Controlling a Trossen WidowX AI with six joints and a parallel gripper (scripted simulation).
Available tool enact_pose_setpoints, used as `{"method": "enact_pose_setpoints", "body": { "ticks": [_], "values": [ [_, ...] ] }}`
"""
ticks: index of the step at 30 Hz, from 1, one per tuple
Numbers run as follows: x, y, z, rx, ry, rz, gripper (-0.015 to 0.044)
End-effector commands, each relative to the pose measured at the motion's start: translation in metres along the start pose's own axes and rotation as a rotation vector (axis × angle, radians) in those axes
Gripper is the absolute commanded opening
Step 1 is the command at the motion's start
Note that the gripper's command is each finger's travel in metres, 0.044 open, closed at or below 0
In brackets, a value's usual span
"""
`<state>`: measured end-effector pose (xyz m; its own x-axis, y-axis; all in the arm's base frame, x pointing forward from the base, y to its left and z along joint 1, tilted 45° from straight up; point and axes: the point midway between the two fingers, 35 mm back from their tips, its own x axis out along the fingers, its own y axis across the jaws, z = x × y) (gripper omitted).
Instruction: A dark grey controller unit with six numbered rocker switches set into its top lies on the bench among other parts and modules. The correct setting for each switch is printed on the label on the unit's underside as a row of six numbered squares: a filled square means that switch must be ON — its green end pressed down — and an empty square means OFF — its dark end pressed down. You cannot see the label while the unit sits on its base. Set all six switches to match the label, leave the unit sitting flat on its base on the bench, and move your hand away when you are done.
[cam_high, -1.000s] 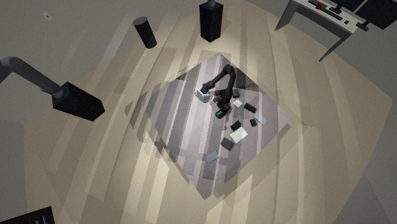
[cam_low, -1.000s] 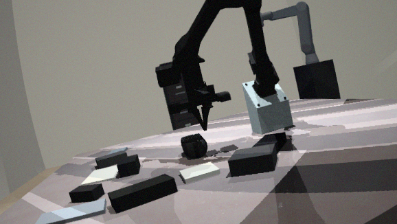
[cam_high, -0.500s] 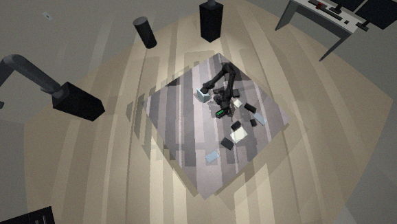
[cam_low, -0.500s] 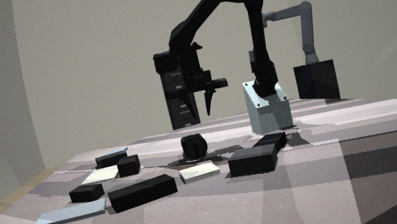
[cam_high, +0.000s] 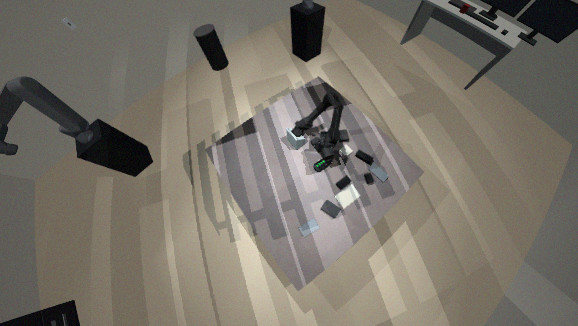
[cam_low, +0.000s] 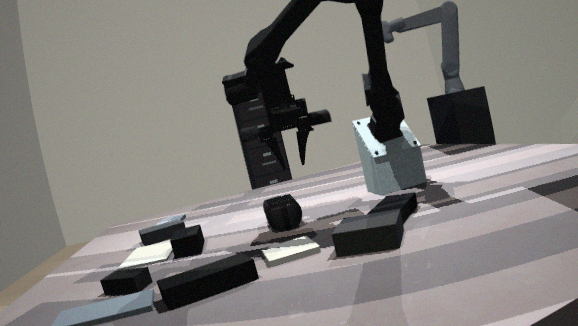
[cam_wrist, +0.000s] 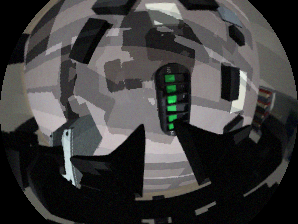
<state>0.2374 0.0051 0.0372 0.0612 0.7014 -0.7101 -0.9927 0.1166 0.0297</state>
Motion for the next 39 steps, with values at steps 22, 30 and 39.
{"method": "enact_pose_setpoints", "body": {
  "ticks": [22, 30, 39],
  "values": [
    [0.0, 0.0, 0.0, -0.001, 0.001, 0.0, 0.0184],
    [0.0, 0.0, 0.0, -0.001, 0.001, 0.0, 0.0394],
    [0.015, 0.001, 0.01, 0.003, 0.039, -0.072, 0.0309]
  ]
}}
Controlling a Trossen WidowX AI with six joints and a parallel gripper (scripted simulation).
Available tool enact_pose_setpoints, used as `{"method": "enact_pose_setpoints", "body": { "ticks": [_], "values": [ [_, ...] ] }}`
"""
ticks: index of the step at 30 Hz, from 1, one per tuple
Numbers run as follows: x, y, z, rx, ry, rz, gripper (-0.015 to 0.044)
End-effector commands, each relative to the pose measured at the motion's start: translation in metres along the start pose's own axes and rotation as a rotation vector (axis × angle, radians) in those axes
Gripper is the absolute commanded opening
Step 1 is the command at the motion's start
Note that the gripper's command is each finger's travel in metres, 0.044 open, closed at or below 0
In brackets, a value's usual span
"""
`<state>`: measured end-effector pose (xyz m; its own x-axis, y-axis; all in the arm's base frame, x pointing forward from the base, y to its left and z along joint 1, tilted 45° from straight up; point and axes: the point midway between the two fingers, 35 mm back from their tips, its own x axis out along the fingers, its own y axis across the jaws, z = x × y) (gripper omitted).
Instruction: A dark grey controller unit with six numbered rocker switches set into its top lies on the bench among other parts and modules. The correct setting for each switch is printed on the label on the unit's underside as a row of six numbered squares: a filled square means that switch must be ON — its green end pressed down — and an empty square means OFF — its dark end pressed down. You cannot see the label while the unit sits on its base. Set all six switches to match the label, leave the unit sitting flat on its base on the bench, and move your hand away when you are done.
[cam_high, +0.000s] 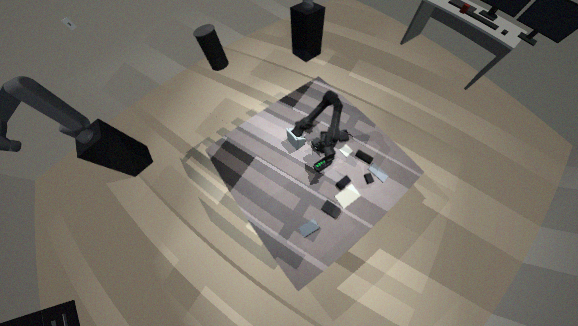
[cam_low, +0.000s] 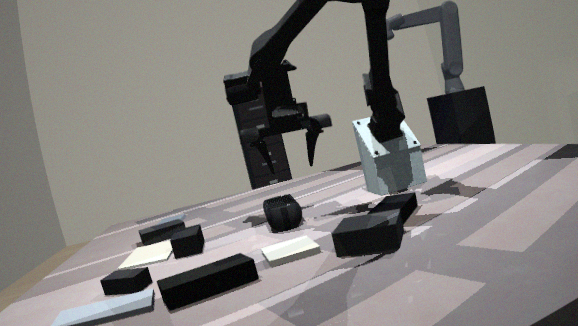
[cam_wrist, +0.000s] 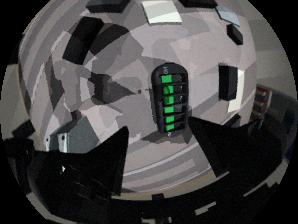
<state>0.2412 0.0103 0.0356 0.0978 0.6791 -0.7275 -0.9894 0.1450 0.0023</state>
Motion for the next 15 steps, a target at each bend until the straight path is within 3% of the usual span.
{"method": "enact_pose_setpoints", "body": {
  "ticks": [1, 11, 15],
  "values": [
    [0.014, 0.005, 0.011, 0.003, 0.02, -0.055, 0.0282],
    [0.044, 0.019, 0.049, 0.004, -0.035, -0.258, 0.002],
    [0.044, 0.02, 0.05, 0.004, -0.037, -0.261, 0.0]
  ]
}}
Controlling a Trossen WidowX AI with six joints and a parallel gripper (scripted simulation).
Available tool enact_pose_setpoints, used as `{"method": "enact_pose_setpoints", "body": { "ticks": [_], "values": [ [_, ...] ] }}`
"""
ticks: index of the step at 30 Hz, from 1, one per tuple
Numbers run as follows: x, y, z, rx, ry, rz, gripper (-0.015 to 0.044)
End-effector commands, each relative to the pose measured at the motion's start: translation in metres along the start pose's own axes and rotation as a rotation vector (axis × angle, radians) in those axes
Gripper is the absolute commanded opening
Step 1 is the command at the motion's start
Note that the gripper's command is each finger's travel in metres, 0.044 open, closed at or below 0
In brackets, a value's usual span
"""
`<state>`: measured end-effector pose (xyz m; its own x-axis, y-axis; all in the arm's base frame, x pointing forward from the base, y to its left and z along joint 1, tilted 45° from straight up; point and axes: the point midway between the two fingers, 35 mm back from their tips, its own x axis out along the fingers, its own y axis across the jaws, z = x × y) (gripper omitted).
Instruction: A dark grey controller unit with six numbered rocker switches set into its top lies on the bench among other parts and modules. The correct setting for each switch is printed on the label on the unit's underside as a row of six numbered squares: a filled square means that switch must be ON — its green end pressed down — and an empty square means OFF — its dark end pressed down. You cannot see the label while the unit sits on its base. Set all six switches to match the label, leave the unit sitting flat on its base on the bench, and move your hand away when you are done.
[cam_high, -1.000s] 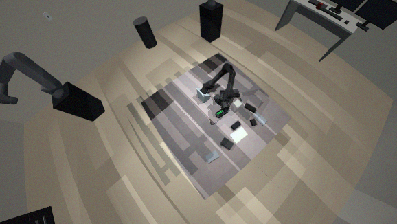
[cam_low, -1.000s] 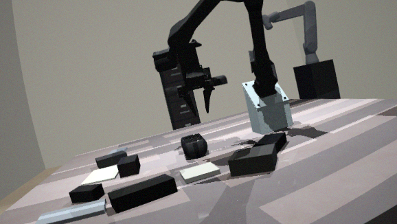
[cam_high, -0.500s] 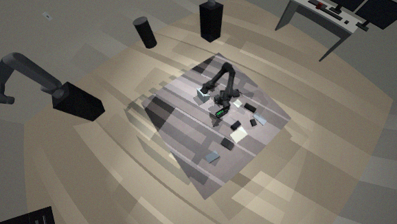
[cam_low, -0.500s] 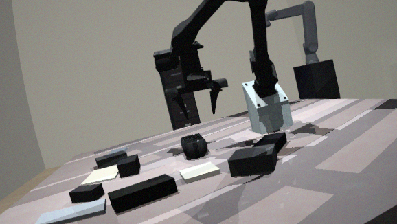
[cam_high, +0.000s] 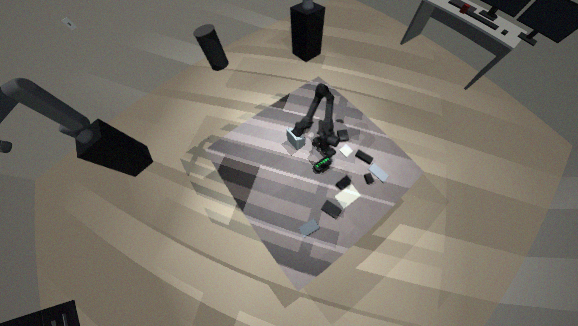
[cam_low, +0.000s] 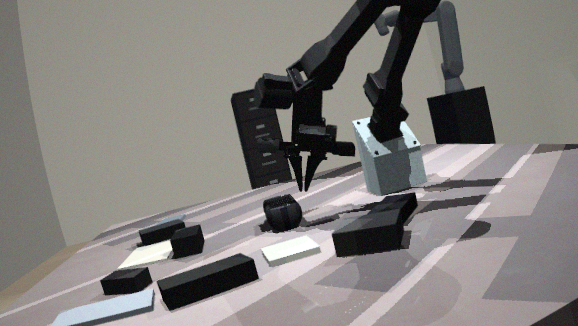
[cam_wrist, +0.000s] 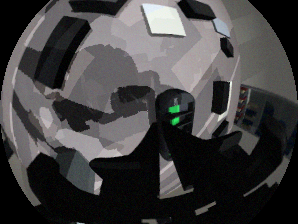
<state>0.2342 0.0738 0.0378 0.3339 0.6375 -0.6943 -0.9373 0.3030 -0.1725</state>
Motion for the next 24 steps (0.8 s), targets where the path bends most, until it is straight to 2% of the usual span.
{"method": "enact_pose_setpoints", "body": {
  "ticks": [1, 9, 24],
  "values": [
    [0.002, 0.004, 0.003, 0.009, -0.018, -0.02, 0.0],
    [0.003, 0.004, 0.003, 0.009, -0.018, -0.019, 0.0],
    [0.027, 0.009, 0.002, 0.008, -0.01, -0.015, 0.0]
  ]
}}
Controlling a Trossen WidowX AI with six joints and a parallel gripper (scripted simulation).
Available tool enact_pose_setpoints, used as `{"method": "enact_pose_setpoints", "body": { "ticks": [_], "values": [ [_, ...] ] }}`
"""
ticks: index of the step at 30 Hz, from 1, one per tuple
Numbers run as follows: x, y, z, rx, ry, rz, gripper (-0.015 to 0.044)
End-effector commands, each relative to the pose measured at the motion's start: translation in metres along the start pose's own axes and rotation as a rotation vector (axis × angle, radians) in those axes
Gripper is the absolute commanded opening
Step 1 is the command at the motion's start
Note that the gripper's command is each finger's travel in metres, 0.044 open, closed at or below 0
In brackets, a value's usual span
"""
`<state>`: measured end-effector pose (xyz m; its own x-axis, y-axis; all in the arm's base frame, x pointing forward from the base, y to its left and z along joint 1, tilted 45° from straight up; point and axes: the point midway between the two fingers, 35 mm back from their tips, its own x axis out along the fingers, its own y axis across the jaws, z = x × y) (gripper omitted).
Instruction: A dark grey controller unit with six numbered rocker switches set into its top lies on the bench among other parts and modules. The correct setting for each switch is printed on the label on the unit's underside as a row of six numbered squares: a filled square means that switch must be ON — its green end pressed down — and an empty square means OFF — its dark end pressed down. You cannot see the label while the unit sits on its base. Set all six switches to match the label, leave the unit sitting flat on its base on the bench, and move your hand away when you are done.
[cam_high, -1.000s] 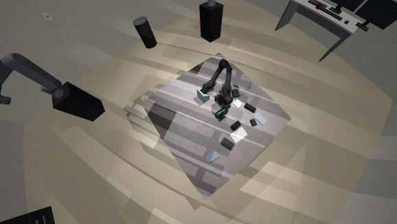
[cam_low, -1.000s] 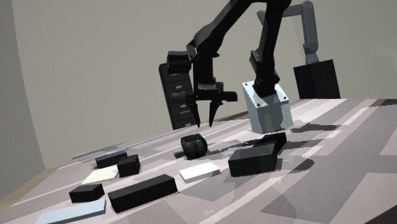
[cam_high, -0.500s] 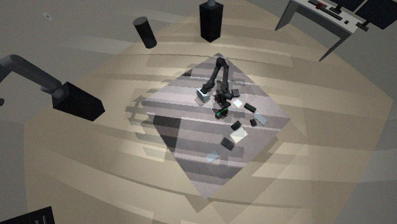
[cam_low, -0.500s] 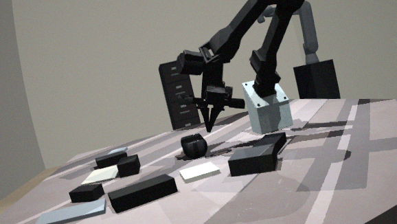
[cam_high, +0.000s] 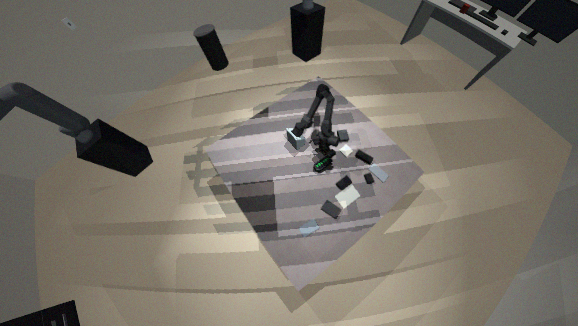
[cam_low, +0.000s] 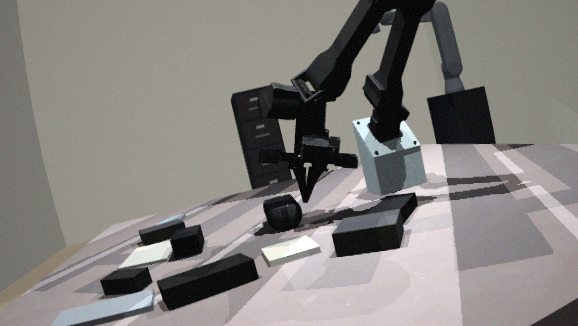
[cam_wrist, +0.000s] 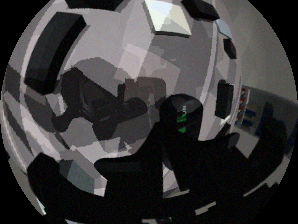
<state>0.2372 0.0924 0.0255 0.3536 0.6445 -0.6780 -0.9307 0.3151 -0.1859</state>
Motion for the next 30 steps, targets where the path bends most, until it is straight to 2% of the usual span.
{"method": "enact_pose_setpoints", "body": {
  "ticks": [1, 18, 30],
  "values": [
    [0.007, 0.005, -0.003, 0.008, 0.008, 0.005, 0.0],
    [0.032, 0.015, -0.002, 0.009, 0.008, 0.006, 0.0],
    [0.034, 0.013, -0.002, 0.009, 0.007, 0.005, 0.0]
  ]
}}
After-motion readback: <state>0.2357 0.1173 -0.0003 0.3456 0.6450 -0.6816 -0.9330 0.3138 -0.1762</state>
